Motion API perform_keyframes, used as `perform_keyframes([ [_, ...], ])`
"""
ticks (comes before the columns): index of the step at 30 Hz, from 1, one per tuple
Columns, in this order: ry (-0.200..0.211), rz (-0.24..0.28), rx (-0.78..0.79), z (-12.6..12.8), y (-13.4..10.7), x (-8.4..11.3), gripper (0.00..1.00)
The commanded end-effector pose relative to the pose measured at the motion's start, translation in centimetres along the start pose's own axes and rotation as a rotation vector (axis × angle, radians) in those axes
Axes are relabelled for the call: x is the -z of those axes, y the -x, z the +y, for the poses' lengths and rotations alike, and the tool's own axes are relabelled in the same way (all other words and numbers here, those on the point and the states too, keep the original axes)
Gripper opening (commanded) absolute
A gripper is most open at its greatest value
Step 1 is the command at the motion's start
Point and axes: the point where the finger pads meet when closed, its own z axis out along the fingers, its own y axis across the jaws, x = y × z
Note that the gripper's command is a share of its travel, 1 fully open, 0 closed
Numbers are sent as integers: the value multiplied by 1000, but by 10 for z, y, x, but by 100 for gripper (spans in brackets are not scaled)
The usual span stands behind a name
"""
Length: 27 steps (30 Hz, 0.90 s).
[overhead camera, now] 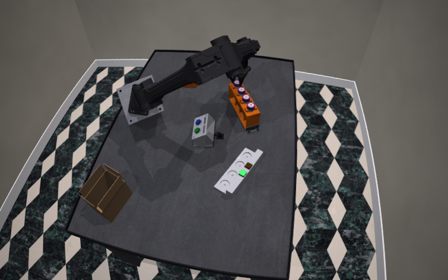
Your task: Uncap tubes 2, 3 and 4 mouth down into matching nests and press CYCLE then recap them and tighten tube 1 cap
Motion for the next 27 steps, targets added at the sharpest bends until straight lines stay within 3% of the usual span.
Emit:
perform_keyframes([
  [1, -4, -17, -281, -5, 10, 5, 0],
  [11, 0, -18, -696, -4, 10, 5, 0],
  [13, 0, -18, -696, -4, 10, 5, 0],
  [27, 7, -19, -1330, -2, 11, 4, 0],
])
